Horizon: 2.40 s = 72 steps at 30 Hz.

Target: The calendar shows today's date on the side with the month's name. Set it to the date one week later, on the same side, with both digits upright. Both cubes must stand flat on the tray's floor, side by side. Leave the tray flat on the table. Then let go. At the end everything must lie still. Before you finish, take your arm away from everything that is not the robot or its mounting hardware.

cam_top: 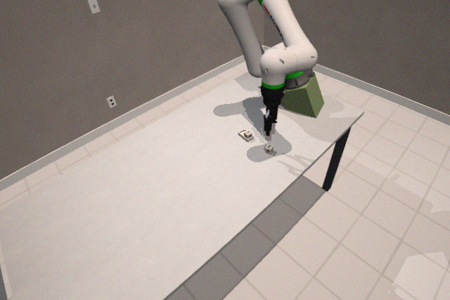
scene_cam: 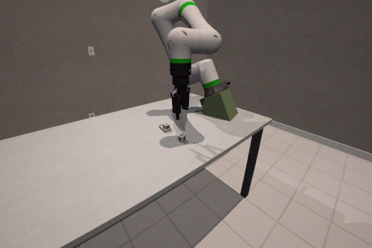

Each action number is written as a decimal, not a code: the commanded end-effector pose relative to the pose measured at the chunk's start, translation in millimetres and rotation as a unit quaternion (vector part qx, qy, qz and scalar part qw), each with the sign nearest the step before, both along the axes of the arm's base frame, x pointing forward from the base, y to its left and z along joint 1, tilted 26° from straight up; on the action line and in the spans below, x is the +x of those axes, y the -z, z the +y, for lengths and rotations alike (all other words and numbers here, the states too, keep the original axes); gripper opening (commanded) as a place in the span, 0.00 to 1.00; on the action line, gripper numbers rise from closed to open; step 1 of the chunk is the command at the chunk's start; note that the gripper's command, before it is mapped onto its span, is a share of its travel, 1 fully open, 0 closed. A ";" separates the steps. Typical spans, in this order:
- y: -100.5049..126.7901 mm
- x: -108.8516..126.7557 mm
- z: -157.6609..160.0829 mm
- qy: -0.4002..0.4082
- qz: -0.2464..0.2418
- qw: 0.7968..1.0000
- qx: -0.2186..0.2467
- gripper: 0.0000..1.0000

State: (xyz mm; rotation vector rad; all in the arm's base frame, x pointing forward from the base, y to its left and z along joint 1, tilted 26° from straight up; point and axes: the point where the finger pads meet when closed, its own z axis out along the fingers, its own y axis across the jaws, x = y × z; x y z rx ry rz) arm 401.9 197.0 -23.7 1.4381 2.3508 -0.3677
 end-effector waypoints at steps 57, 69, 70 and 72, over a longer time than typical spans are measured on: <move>0.0 0.2 -0.4 0.358 -0.159 0.918 0.066 1.00; 0.8 0.4 -1.1 0.514 -0.229 0.821 0.095 1.00; 0.8 0.4 -1.1 0.518 -0.230 0.819 0.096 1.00; 1.0 0.5 -1.2 0.547 -0.243 0.795 0.101 1.00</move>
